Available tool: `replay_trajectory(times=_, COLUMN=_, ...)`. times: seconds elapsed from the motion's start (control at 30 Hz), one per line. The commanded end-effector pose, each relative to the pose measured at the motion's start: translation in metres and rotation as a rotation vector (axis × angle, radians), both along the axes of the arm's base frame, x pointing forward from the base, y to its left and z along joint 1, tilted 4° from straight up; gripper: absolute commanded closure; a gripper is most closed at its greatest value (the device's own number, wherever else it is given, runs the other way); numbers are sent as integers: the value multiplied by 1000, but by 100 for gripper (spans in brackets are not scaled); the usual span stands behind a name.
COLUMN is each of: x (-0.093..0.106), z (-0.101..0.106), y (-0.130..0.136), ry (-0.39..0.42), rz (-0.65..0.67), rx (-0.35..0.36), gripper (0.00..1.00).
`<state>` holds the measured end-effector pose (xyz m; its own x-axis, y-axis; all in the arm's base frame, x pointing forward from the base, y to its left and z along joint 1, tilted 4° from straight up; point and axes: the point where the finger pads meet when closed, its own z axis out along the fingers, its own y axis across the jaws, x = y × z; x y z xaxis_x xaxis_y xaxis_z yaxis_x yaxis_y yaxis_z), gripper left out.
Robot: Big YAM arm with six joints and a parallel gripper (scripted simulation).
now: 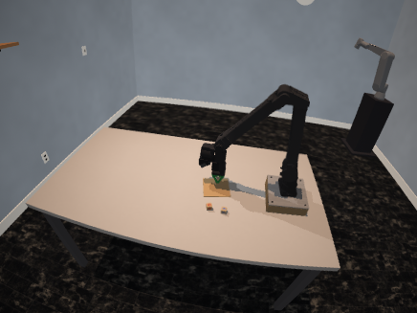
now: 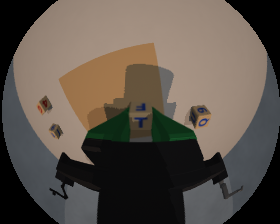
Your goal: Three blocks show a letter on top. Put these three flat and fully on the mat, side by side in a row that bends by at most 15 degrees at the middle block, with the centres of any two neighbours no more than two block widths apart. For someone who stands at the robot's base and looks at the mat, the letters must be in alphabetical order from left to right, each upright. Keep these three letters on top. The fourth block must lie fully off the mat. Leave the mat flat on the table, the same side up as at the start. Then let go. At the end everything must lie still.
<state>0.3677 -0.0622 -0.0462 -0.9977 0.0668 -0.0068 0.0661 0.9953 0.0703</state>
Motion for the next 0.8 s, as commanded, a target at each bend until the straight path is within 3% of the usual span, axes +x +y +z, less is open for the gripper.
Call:
replay_trajectory(times=0.0, x=23, z=9, y=-1, ry=-54, rz=9, rx=-14, gripper=80)
replay_trajectory(times=0.77, x=25, z=8, y=-1, ry=-51, rz=14, rx=-13, gripper=80)
